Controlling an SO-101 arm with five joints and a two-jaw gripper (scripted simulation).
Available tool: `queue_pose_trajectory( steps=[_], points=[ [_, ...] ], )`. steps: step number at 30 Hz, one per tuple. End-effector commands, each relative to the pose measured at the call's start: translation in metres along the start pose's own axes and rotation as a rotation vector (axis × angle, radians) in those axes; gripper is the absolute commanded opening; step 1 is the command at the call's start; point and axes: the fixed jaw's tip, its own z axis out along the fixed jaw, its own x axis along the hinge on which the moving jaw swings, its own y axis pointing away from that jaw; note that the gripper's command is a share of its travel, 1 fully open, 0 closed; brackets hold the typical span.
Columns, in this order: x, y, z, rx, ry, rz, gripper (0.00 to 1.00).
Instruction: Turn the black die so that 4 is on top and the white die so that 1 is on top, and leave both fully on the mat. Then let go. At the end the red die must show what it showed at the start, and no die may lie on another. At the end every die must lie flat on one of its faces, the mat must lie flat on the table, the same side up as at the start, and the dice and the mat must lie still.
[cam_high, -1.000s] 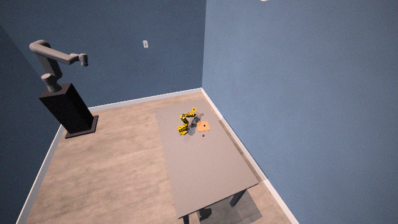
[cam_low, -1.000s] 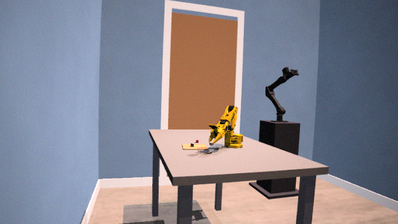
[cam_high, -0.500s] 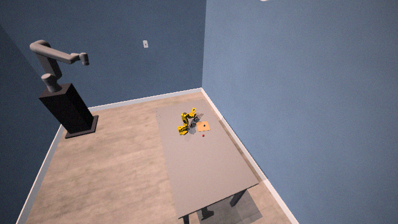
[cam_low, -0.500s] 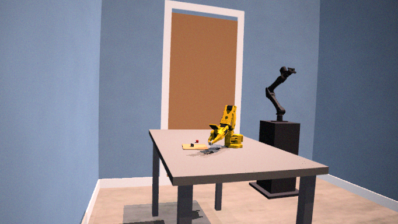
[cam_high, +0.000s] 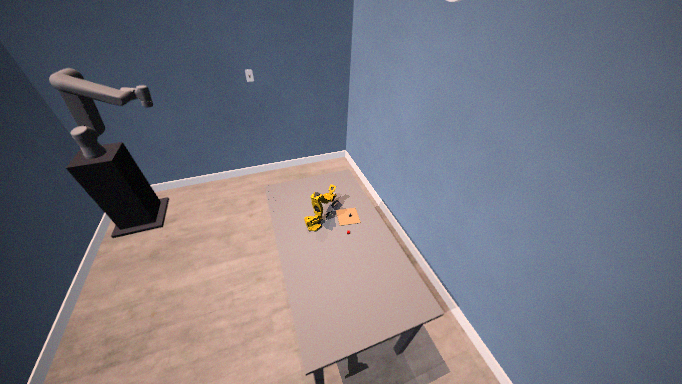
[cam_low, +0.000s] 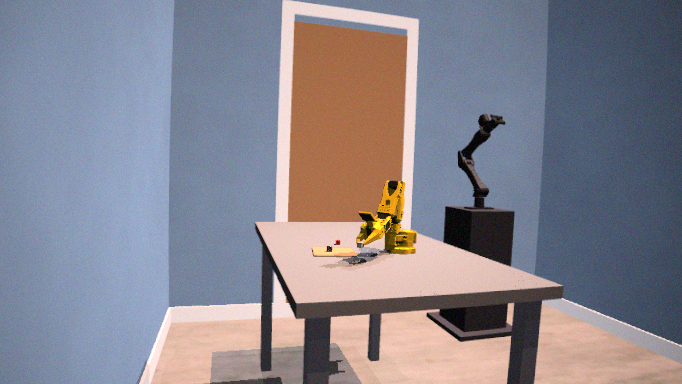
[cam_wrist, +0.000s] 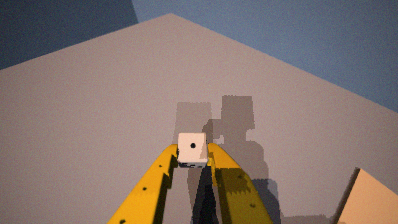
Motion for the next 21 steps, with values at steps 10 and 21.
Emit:
queue_pose_trajectory(
  steps=[10, 21],
  points=[
    [-0.0041, 0.0026, -0.0004, -0.009, -0.023, -0.01, 0.0],
    [0.0015, 0.0025, -0.0025, -0.009, -0.013, -0.026, 0.0]
  ],
)
